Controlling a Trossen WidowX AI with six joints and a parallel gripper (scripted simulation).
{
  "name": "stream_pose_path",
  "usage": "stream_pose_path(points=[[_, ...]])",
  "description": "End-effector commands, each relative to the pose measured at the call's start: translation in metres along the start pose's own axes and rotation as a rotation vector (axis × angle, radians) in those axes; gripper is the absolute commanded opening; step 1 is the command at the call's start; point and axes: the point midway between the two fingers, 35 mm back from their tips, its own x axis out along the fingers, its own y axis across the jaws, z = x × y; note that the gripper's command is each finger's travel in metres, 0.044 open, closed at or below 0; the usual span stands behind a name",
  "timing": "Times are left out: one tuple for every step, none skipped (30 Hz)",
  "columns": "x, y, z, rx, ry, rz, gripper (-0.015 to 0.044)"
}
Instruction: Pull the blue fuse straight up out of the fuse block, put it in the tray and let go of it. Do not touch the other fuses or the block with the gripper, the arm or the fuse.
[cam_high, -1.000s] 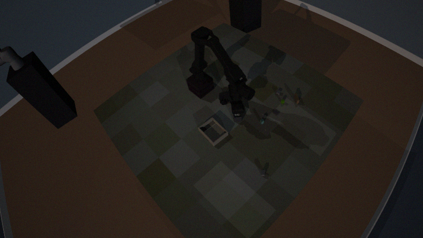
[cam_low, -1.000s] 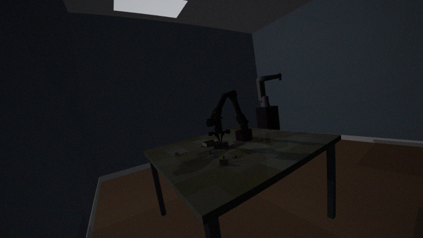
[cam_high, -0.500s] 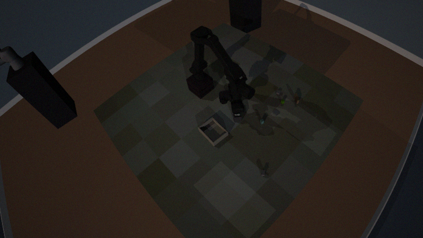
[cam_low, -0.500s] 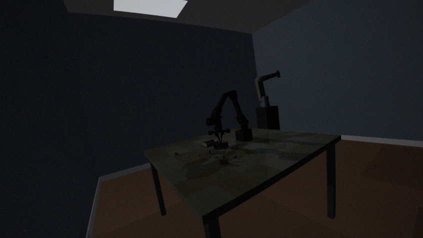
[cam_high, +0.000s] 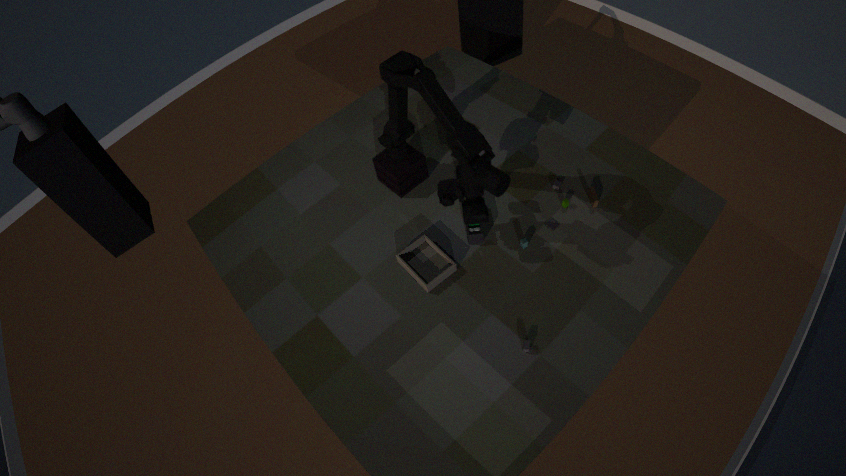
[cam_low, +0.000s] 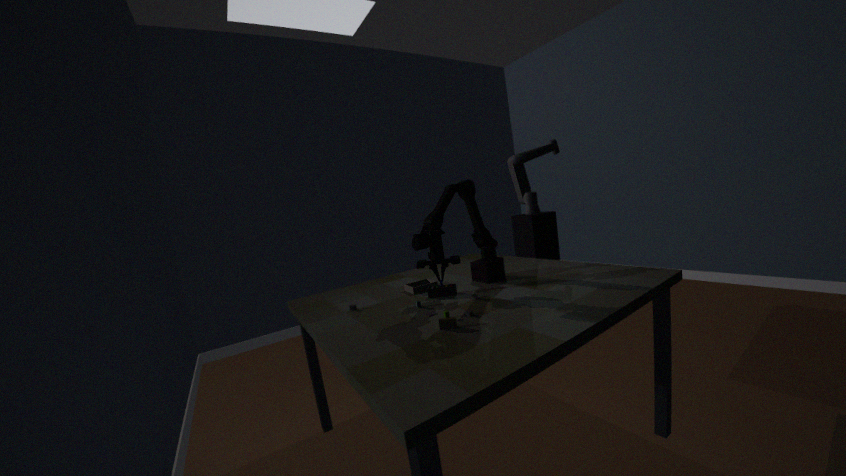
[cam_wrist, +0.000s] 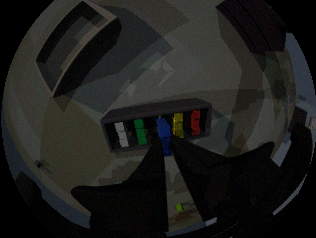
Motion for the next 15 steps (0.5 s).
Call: stream_pose_path(points=[[-0.0050,0.0009,0.0000,0.003,0.002,0.008,0.0000],[-0.0055,0.0009,0.0001,0.003,0.001,0.009,0.0000],[-0.0060,0.0009,0.0001,0.003,0.001,0.009,0.0000],[-0.0064,0.0008,0.0001,0.003,0.001,0.009,0.0000],[-0.0069,0.0008,0.0001,0.003,0.001,0.009,0.0000],[-0.0074,0.0008,0.0002,0.003,0.001,0.009,0.0000],[-0.0079,0.0008,0.0002,0.003,0.001,0.009,0.0000],[-0.0084,0.0007,0.0002,0.003,0.001,0.009,0.0000],[-0.0088,0.0007,0.0002,0.003,0.001,0.009,0.0000],[-0.0093,0.0007,0.0003,0.003,0.001,0.009,0.0000],[-0.0098,0.0007,0.0003,0.003,0.001,0.009,0.0000],[-0.0103,0.0007,0.0003,0.003,0.001,0.009,0.0000],[-0.0107,0.0006,0.0004,0.003,0.001,0.009,0.0000],[-0.0109,0.0006,0.0004,0.003,0.001,0.009,0.0000],[-0.0110,0.0006,0.0004,0.003,0.001,0.009,0.0000]])
